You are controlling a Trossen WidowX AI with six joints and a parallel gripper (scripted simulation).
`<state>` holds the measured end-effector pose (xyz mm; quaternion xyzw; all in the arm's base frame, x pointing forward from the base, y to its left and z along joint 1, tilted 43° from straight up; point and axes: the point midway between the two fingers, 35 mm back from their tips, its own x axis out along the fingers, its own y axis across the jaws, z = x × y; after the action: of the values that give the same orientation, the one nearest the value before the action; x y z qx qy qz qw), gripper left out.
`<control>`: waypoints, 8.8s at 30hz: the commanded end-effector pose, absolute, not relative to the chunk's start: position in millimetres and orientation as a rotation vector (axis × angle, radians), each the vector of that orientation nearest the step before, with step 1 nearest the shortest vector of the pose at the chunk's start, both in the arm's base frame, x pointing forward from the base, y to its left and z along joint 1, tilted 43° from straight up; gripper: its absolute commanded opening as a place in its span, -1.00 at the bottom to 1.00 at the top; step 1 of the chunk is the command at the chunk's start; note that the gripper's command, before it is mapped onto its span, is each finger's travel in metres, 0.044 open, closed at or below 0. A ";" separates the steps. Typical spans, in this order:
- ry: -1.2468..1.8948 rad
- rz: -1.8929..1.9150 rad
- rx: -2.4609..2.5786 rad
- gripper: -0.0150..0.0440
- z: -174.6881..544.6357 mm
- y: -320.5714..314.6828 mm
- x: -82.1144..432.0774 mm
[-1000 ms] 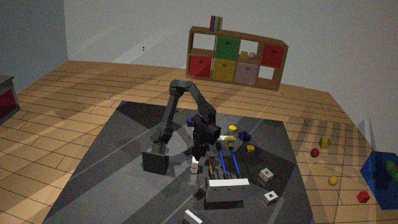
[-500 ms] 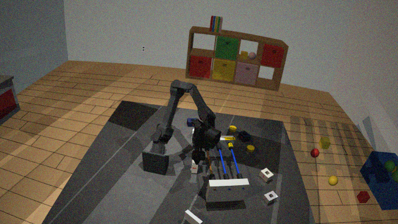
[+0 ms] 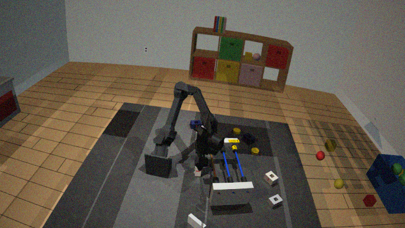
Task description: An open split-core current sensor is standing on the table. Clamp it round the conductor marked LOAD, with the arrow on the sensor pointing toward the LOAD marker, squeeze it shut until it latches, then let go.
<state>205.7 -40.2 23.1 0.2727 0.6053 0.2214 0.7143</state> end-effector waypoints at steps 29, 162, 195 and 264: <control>1.342 0.493 0.605 0.44 20.2 -36.9 205.6; 1.293 -0.496 1.939 -0.49 102.0 -87.9 373.3; 1.289 -0.494 1.931 -0.49 102.3 -87.2 374.2; 1.524 -0.606 1.799 1.00 89.7 -72.5 392.4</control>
<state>389.2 -86.0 103.7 0.7010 0.5754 -0.2303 0.3528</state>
